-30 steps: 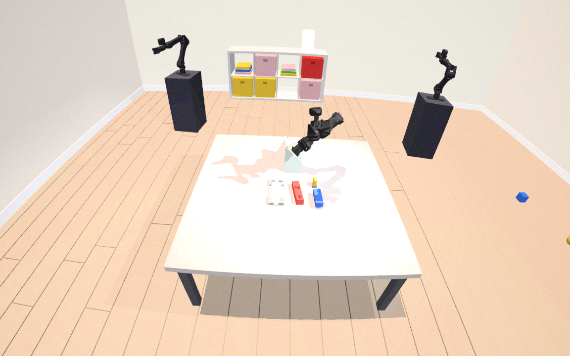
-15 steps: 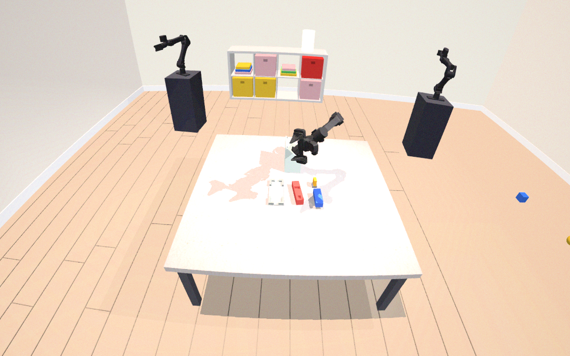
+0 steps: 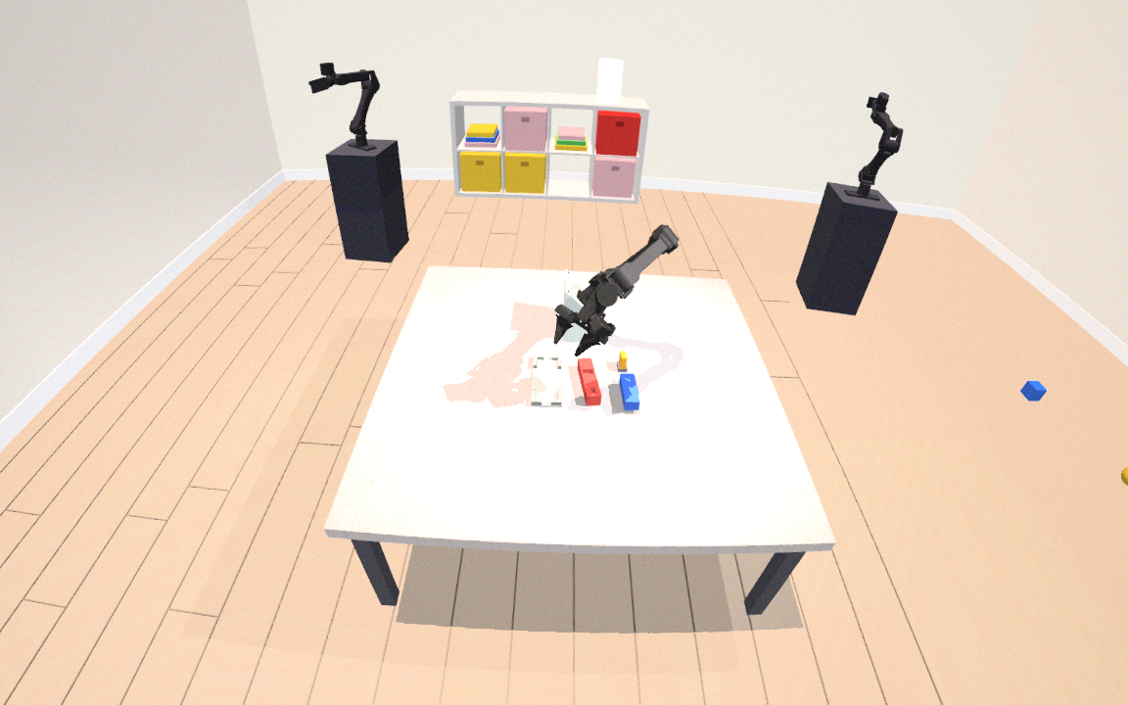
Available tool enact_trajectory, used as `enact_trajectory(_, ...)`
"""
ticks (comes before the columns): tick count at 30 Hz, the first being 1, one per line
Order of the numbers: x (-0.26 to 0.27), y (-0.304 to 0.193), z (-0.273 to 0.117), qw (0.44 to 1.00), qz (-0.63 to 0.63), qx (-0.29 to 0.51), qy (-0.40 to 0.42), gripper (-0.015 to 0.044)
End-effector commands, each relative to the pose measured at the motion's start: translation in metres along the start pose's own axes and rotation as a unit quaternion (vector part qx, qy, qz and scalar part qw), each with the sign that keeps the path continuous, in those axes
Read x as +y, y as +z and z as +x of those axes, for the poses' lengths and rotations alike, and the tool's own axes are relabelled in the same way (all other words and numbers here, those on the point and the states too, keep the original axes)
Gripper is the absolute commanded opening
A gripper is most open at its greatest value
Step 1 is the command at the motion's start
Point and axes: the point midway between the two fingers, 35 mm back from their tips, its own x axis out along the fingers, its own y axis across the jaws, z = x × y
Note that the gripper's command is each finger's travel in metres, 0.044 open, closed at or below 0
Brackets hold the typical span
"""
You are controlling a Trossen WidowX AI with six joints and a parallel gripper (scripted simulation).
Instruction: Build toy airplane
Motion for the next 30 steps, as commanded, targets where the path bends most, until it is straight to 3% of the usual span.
enact_trajectory(1,0.081,-0.031,0.003,0.962,0.094,0.094,0.239,0.0440)
enact_trajectory(6,0.119,-0.038,-0.012,0.910,0.166,0.145,0.351,0.0440)
enact_trajectory(20,0.119,-0.038,-0.012,0.909,0.167,0.146,0.352,0.0440)
enact_trajectory(25,0.154,-0.046,0.023,0.909,0.167,0.145,0.353,0.0440)
enact_trajectory(30,0.156,-0.046,0.025,0.909,0.167,0.145,0.353,0.0440)
